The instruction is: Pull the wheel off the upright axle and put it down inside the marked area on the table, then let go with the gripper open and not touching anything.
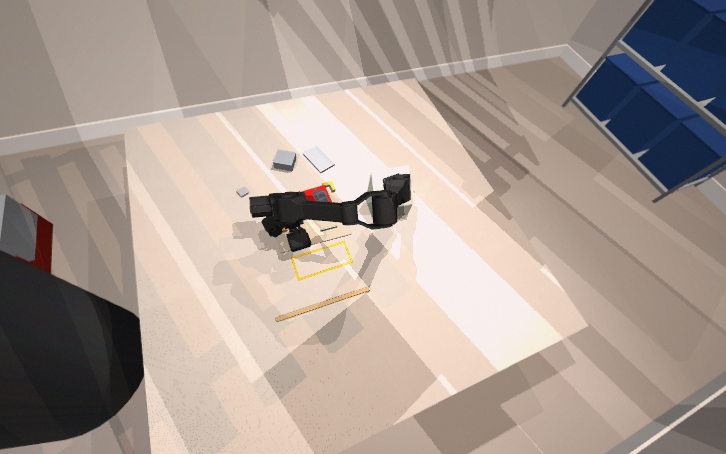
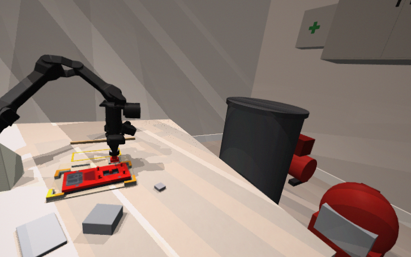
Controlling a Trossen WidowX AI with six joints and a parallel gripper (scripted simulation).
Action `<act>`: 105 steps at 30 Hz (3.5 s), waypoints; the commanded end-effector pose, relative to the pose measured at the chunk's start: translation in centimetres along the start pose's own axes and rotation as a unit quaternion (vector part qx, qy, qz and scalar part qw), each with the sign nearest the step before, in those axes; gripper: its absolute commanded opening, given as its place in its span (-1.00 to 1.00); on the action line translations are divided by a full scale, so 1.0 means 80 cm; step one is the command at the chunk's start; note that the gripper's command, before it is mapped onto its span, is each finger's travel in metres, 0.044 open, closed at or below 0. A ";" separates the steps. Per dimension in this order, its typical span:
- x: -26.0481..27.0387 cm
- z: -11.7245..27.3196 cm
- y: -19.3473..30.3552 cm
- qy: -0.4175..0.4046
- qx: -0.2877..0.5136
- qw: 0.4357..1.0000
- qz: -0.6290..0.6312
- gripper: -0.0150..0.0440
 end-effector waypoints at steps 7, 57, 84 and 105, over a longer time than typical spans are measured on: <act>0.001 0.009 -0.001 0.002 -0.004 1.000 0.002 -0.49; 0.001 0.029 -0.001 0.001 -0.005 1.000 0.000 -0.49; -0.002 0.077 0.005 0.001 -0.005 1.000 0.000 -0.49; 0.101 0.075 0.032 -0.001 -0.003 1.000 -0.003 -0.49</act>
Point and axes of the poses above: the point midway between the two fingers, 35 mm back from their tips, its own z axis back along the fingers, its own x axis across the jaws, y = z × x, the point moved 3 cm from there along z, back along the fingers, and after that the axes turned 13 degrees about z, right-handed, at the moved point
